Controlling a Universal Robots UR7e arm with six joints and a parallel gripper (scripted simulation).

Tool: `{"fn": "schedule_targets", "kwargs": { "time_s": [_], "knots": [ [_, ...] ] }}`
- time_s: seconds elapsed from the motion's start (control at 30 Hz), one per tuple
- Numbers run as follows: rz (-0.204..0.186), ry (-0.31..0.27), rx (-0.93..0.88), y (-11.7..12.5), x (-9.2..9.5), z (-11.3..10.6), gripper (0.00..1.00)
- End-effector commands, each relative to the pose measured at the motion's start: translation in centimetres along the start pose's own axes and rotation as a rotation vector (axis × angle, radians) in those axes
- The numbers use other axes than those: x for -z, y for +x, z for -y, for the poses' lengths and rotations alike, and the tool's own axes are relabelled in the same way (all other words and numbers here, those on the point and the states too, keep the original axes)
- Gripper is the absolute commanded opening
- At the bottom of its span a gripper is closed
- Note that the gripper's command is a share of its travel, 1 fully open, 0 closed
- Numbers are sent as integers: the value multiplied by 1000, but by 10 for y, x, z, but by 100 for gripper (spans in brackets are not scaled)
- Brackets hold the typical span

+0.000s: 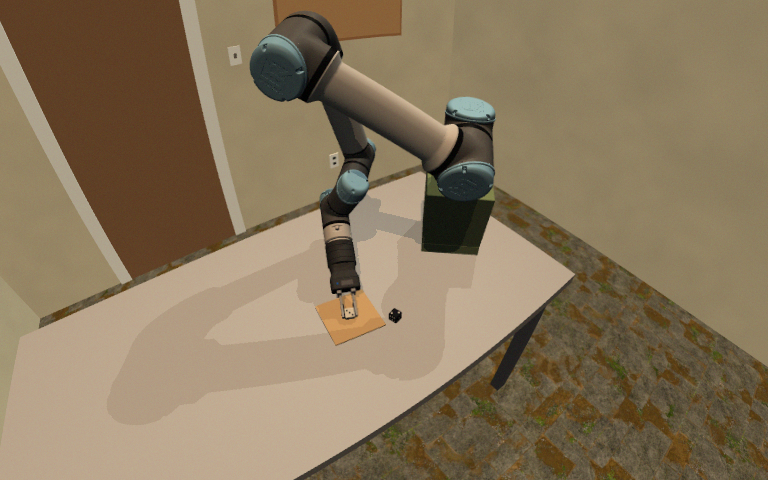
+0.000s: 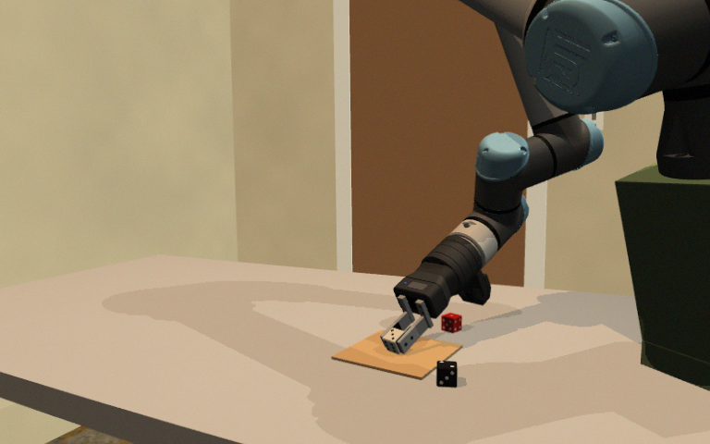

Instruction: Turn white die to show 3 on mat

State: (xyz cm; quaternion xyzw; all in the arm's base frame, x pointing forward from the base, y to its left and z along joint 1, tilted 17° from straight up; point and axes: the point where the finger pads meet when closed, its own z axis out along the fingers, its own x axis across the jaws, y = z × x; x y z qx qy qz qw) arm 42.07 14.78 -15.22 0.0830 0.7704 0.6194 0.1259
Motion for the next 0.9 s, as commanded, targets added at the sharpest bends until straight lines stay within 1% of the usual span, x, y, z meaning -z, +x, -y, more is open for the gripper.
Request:
{"fn": "schedule_targets", "kwargs": {
  "time_s": [0.0,0.13,0.17,0.23,0.27,0.33,0.37,0.43,0.47,0.53,0.57,0.87],
  "knots": [
    [0,0,1,0,0,0,49],
    [0,0,1,0,0,0,49],
    [0,0,1,0,0,0,55],
    [0,0,1,0,0,0,55],
    [0,0,1,0,0,0,61],
    [0,0,1,0,0,0,61],
    [0,0,1,0,0,0,67],
    [0,0,1,0,0,0,67],
    [0,0,1,0,0,0,73],
    [0,0,1,0,0,0,73],
    [0,0,1,0,0,0,79],
    [0,0,1,0,0,0,79]
  ]
}}
